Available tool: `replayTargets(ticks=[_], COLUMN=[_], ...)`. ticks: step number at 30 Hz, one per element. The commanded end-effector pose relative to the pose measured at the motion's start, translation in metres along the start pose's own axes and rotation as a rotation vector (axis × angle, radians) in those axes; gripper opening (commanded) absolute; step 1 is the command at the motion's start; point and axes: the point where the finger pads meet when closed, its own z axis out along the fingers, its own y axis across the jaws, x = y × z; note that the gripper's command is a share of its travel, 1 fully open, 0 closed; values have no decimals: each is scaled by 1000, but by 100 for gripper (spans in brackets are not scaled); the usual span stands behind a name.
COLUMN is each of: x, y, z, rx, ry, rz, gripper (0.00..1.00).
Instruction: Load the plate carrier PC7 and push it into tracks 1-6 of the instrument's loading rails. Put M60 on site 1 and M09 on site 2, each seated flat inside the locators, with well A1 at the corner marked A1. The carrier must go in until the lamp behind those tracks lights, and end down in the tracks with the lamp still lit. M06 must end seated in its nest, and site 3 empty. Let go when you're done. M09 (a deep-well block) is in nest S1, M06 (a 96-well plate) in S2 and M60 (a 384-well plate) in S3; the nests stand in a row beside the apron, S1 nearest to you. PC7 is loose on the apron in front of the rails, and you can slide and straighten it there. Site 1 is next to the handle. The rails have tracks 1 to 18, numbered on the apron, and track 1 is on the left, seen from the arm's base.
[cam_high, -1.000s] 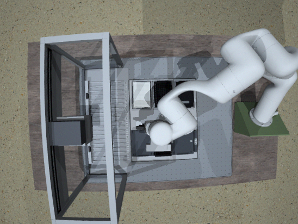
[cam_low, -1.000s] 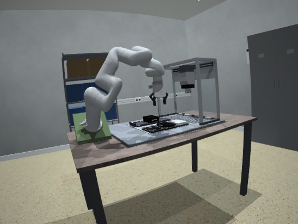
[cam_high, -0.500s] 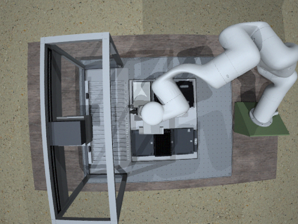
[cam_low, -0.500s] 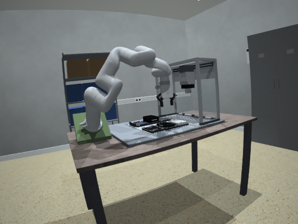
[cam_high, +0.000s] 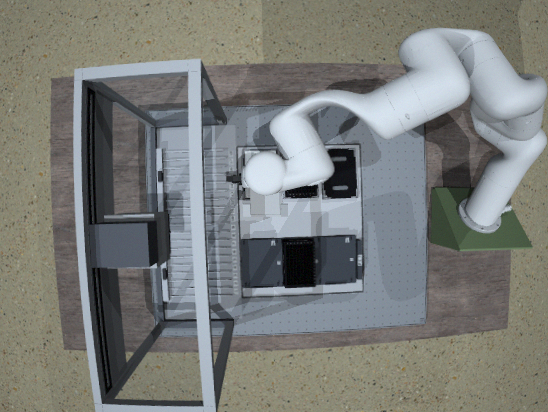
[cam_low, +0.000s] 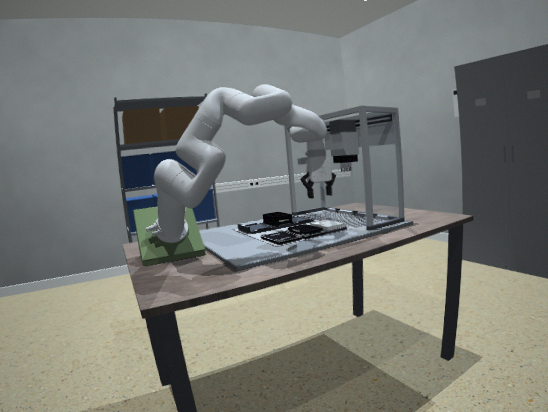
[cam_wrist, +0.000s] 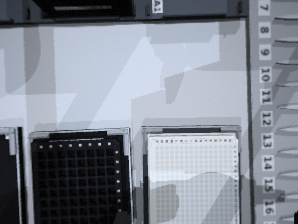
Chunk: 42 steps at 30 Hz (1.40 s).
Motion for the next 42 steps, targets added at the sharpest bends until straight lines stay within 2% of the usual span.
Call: replayTargets(ticks=[1,19,42], x=[-16,-19,-19], y=[9,10,10], z=[-1,1,36], rx=[-5,-5,-5], ry=[3,3,3], rz=[-1,-1,-1], gripper=[100,100,100])
